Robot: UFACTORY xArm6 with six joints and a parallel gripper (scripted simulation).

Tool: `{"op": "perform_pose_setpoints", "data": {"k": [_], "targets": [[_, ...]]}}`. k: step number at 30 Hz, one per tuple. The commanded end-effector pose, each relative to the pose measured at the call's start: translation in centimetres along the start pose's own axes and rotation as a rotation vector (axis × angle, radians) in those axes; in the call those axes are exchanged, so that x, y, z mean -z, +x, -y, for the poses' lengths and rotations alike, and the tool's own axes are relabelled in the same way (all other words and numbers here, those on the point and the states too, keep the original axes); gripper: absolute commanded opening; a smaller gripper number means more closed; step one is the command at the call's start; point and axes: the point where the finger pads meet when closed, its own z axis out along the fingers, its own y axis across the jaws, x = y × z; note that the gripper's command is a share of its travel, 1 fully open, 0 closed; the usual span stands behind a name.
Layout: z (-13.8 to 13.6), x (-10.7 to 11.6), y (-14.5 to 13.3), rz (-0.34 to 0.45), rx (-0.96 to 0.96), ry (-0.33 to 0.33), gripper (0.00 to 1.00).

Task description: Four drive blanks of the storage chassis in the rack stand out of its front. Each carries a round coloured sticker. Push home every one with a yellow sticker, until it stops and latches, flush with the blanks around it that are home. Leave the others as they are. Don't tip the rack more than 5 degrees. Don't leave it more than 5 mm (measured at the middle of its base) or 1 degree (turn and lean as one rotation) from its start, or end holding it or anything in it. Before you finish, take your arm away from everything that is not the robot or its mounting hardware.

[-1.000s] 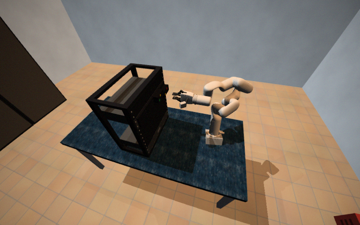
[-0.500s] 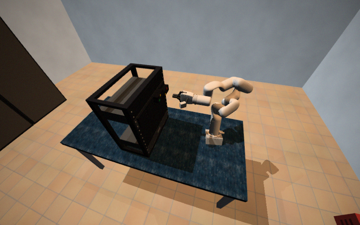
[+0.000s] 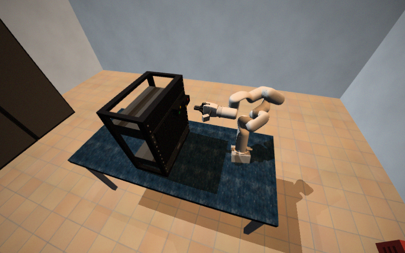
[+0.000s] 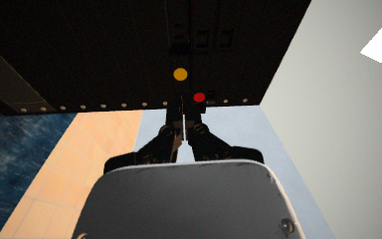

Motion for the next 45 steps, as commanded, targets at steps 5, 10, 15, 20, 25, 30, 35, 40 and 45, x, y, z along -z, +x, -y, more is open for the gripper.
{"op": "perform_pose_setpoints", "data": {"k": [5, 10, 15, 20, 25, 30, 35, 40, 45], "targets": [[-0.7, -0.1, 0.7, 0.001, -0.002, -0.002, 0.00], [-1.8, -0.2, 2.1, 0.001, -0.002, -0.002, 0.00], [-3.7, -0.4, 4.7, 0.001, -0.002, -0.002, 0.00], [-5.3, -0.6, 6.8, 0.001, -0.002, -0.002, 0.00], [-5.8, -0.6, 7.5, 0.001, -0.002, -0.002, 0.00], [-5.9, -0.6, 7.6, 0.001, -0.002, -0.002, 0.00], [-5.9, -1.8, 7.6, 0.001, -0.002, -0.002, 0.00], [-5.9, -3.4, 7.6, 0.001, -0.002, -0.002, 0.00], [-5.9, -5.7, 7.6, 0.001, -0.002, -0.002, 0.00]]}}
